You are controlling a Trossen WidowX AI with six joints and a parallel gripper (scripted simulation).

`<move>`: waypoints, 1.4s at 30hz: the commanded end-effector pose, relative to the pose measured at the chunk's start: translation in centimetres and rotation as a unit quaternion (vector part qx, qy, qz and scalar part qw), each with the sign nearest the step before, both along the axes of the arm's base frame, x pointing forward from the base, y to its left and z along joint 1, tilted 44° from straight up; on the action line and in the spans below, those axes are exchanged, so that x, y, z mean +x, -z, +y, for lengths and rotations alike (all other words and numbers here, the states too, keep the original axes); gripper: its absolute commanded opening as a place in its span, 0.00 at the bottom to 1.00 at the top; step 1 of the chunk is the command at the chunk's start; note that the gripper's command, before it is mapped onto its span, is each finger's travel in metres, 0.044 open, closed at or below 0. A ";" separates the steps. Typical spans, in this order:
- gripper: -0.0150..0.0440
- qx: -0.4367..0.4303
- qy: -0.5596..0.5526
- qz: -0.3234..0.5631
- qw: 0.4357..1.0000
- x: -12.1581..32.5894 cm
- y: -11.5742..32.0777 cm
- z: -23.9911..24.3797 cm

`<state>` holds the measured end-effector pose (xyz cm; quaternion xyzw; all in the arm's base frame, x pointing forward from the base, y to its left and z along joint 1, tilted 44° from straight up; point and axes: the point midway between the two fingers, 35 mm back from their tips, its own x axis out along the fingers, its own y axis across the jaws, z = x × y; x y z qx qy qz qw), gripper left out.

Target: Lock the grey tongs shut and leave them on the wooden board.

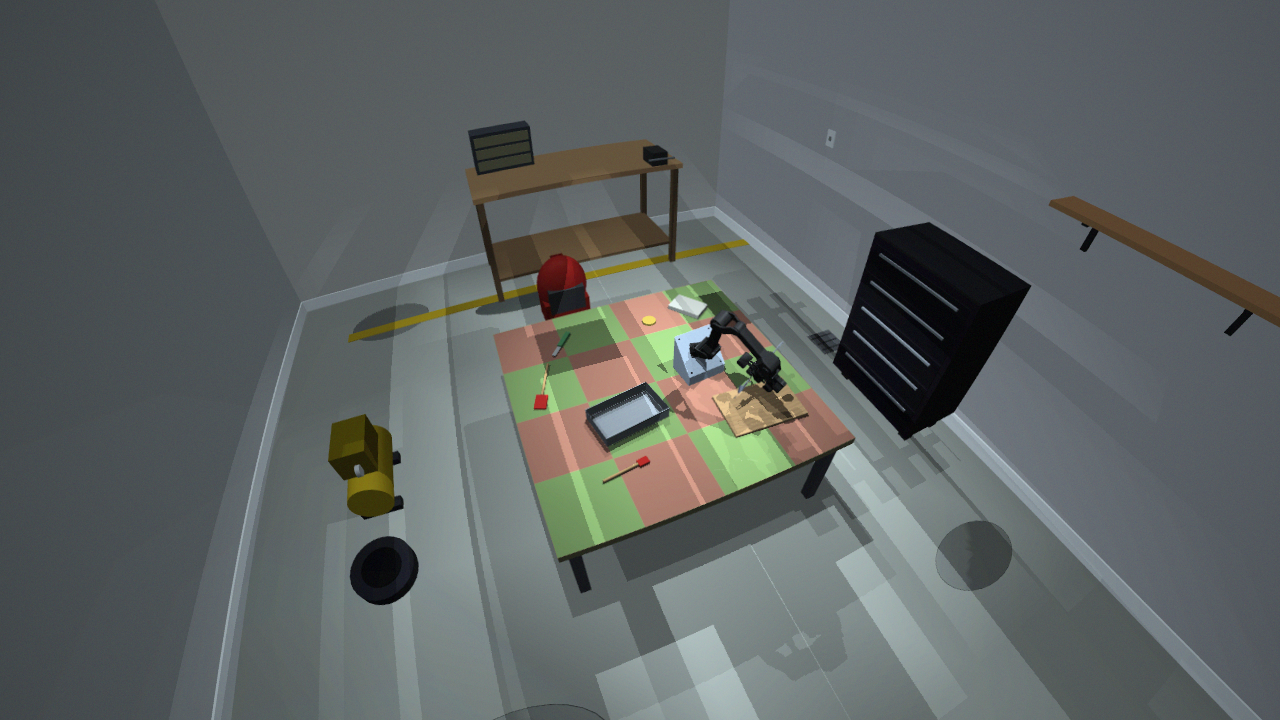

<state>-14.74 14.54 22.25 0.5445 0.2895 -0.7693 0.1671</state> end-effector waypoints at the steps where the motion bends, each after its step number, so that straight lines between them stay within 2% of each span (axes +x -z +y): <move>1: 0.00 0.032 0.022 -0.020 0.999 -0.1 -0.5 0.2; 15: 0.00 0.152 0.117 -0.059 0.980 -0.6 -2.4 1.3; 29: 0.00 0.271 0.218 -0.012 0.937 -1.8 -5.9 1.7; 42: 0.00 0.280 0.227 -0.004 0.933 -1.9 -6.2 1.8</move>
